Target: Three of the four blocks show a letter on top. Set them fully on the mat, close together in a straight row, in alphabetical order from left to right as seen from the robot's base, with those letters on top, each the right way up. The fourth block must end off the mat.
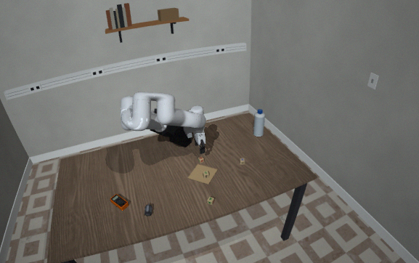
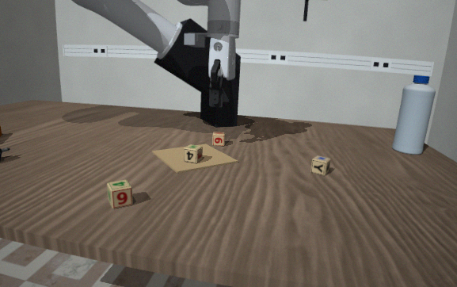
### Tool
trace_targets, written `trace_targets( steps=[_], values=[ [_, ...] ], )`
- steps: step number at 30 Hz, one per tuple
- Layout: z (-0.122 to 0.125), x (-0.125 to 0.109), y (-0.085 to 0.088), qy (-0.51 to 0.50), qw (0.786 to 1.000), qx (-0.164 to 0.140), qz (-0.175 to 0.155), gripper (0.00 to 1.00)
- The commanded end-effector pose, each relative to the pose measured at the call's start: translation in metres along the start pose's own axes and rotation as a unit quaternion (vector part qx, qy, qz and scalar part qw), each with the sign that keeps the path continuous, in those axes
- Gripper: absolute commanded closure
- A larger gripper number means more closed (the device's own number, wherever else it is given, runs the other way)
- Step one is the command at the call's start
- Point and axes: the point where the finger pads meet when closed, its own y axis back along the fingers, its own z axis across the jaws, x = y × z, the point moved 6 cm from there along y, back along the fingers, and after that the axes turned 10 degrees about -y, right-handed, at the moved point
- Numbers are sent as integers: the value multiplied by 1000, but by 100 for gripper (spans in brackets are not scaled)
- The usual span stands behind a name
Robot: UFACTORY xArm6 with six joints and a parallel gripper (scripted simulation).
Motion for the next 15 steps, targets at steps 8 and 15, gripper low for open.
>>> trace_targets(
  steps=[8, 15],
  values=[
    [0, -1, -4, 85, 996, -3, 1, 0],
    [0, -1, -4, 85, 996, -3, 1, 52]
  ],
)
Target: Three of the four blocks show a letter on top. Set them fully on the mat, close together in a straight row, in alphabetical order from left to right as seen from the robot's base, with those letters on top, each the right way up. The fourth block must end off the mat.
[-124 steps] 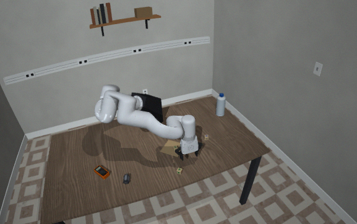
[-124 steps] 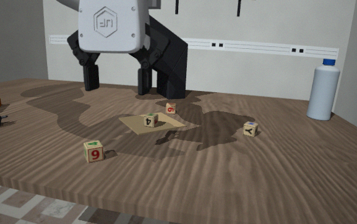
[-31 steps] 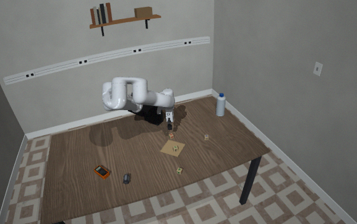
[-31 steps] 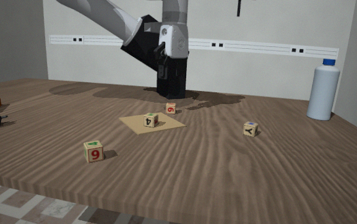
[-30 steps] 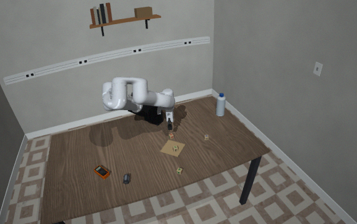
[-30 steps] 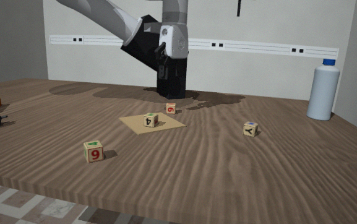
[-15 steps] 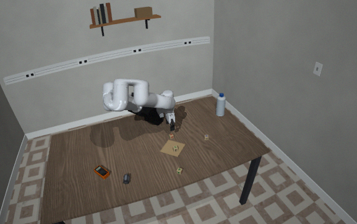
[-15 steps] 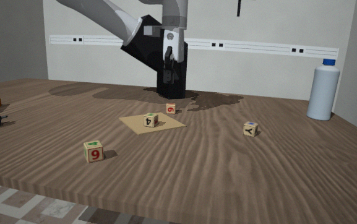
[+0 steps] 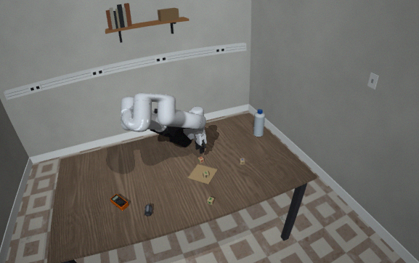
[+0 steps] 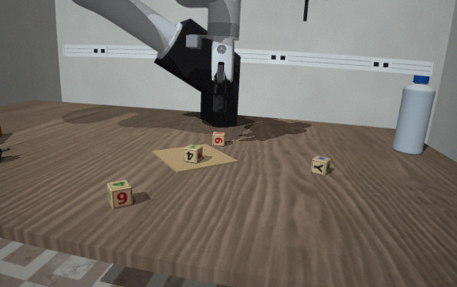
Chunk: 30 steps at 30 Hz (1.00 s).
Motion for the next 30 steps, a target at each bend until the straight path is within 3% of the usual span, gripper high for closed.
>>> trace_targets(
  steps=[1, 30],
  values=[
    [-1, -1, 1, 1, 1000, 0, -1, 52],
    [-1, -1, -5, 1, 1000, 0, -1, 52]
  ],
)
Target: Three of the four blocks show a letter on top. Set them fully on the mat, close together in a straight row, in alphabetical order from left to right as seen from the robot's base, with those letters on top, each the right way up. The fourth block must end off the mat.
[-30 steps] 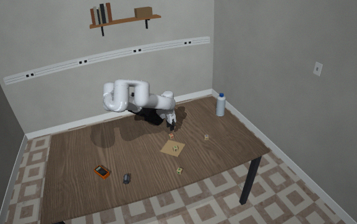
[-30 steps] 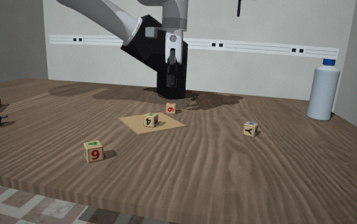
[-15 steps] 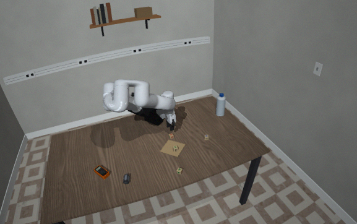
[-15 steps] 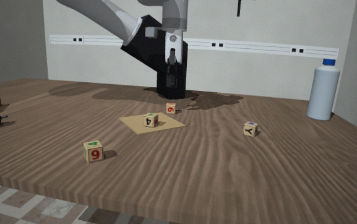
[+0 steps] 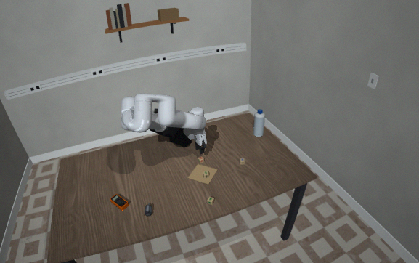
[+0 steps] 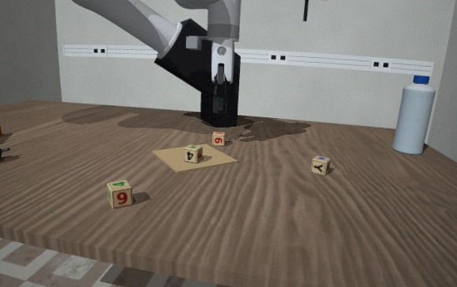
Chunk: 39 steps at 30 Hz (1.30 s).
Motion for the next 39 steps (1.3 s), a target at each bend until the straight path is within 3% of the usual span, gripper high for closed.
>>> trace_targets(
  steps=[1, 39],
  values=[
    [-1, -1, -3, 0, 1000, 0, -1, 52],
    [-1, -1, -46, 0, 1000, 0, -1, 52]
  ],
)
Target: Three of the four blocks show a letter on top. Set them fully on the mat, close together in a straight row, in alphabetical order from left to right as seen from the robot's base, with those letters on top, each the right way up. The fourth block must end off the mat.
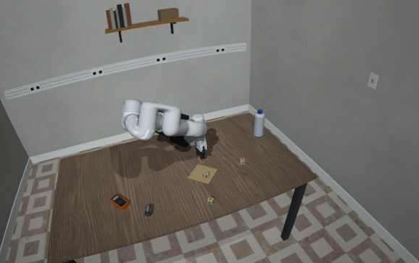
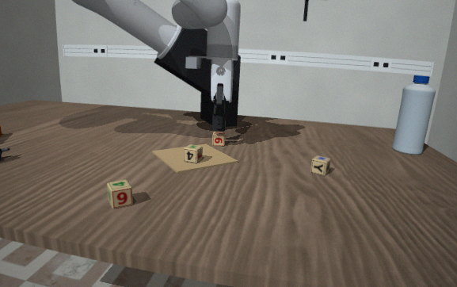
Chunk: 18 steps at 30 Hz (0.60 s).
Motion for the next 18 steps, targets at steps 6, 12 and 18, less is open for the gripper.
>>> trace_targets(
  steps=[6, 12, 18],
  values=[
    [-1, -1, -3, 0, 1000, 1, -1, 52],
    [-1, -1, -4, 0, 1000, 1, -1, 52],
    [-1, -1, -4, 0, 1000, 1, -1, 52]
  ],
)
